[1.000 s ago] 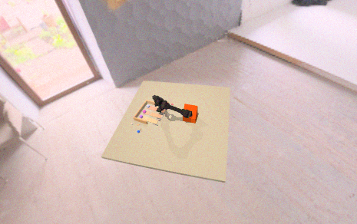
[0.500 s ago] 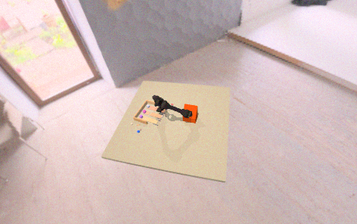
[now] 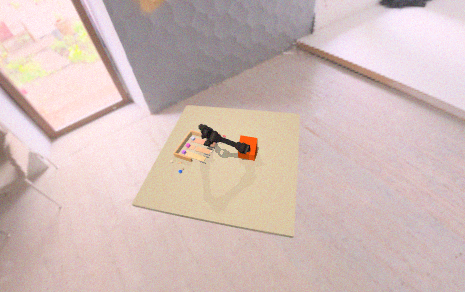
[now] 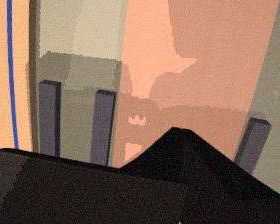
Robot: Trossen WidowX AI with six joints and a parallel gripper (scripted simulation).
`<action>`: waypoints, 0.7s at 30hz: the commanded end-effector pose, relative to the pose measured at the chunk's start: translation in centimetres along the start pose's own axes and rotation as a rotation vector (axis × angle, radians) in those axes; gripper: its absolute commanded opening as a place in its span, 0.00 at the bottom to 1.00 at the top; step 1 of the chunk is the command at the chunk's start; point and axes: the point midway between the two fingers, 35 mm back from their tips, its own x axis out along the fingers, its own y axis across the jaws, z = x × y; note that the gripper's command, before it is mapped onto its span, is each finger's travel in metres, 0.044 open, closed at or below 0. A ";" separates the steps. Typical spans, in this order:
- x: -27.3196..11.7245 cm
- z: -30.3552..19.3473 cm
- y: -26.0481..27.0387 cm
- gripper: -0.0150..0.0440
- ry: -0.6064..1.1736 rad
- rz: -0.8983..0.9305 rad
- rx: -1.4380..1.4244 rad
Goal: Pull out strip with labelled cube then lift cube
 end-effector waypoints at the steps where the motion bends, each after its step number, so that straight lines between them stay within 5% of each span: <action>1: 0.2 -0.2 0.1 0.25 0.000 0.006 0.001; 21: 0.3 -3.2 0.1 0.25 0.001 0.006 0.002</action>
